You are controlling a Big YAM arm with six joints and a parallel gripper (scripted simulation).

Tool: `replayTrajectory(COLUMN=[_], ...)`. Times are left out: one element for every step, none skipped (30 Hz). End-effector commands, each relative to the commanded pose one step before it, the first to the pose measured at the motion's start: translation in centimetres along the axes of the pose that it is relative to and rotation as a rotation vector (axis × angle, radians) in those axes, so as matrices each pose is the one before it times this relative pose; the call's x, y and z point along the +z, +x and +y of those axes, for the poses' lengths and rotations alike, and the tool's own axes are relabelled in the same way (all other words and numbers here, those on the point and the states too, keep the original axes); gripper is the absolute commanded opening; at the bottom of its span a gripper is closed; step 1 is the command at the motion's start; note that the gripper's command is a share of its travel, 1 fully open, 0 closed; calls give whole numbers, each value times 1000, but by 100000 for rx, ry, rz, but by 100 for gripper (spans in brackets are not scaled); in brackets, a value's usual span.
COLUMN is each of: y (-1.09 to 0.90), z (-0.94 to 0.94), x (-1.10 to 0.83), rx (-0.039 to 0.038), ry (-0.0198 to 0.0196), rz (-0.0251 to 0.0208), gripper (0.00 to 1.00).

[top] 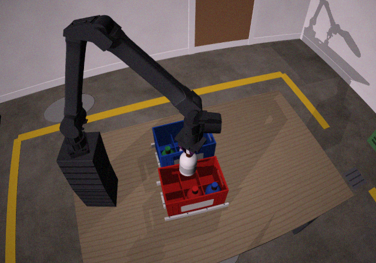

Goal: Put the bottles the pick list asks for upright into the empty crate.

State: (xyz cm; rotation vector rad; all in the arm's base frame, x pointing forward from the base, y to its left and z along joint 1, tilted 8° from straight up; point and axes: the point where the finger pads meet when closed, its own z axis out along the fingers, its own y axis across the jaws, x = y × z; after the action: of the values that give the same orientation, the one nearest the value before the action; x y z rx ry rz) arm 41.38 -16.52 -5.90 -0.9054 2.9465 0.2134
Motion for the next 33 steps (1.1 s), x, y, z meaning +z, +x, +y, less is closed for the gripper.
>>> replayTrajectory(y=[-1723, -6, -5, -5, -5, -5, -4, -4, -4, -4, -4, -4, -4, -4, 0, 0, -3, -3, -3, -3, -3, -3, -3, -3, -3, -2, -2, -2, -2, -2, -2, 0, 0], z=[-3674, -14, -13, -12, -12, -11, -11, -11, -10, -10, -10, -10, -9, -9, 0, 0, -8, -8, -8, -7, -7, -7, -7, -7, -6, -6, -6, -6, -5, -5, -5, 0, 0], x=[-4658, -15, -15, -14, -14, -13, -13, -12, -12, -12, -11, -11, -10, -10, 0, 0, -9, -9, -9, -8, -8, -8, -8, -7, -7, -7, -7, -6, -6, -6, -6, 0, 0], rx=[-599, -25, -4, 4, 2, 1, 0, 0, 1, 1, 0, 1, 1, 1, 0, 0, 34, -16, -14, -2, 2, 1, 1, 0, 0, 1, 0, 0, 0, 1, 0, 0, 0], ry=[9244, 2, 2, 2, 2, 2, 2, 2, 2, 2, 2, 2, 2, 2, 0, 0, 1, 1, 1, 1, 1, 1, 1, 1, 1, 1, 1, 1, 1, 1, 1, 0, 0], rz=[-5388, -1, -1, -1, -1, -1, -1, 0, 0, 0, 0, 0, 0, 0, 0, 0, 0, 0, 0, 0, 0, 0, 0, 0, 0, 0, 0, 0, 0, 0, 0, 0, 0], gripper=[0, 0, 0, 0, 0, 0, 0, 0, 0, 0, 0, 0, 0, 0, 0, 0, 0, 0, 0, 0, 0, 0, 0, 0, 0, 0, 0, 0, 0, 0, 0, 0, 0])
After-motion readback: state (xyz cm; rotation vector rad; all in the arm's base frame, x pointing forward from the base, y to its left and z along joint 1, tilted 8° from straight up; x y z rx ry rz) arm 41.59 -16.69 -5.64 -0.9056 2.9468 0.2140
